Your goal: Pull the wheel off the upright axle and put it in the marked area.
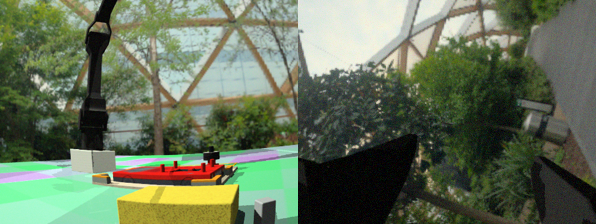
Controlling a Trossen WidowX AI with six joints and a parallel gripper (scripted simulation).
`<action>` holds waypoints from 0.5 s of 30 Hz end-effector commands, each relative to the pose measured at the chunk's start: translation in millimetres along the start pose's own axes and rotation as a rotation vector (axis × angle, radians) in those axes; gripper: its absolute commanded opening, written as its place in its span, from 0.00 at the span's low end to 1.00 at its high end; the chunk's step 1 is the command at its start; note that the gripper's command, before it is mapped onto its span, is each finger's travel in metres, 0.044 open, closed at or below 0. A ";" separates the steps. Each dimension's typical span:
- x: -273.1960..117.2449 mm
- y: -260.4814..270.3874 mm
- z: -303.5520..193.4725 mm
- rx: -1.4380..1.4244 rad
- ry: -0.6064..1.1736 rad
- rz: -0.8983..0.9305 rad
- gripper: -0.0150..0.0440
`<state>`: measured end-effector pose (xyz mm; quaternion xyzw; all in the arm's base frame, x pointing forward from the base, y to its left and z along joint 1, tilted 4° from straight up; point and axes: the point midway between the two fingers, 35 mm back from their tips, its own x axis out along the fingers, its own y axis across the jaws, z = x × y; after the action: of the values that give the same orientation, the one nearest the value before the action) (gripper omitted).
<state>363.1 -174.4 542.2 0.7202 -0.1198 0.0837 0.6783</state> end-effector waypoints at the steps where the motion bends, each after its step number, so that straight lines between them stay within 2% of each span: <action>1: 13.4 -39.8 1.0 0.065 -0.019 -0.106 0.76; 15: 30.2 -186.9 -30.3 0.233 -0.061 -0.547 0.76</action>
<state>438.9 -145.9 401.7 0.7982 0.0377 -0.0777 0.5961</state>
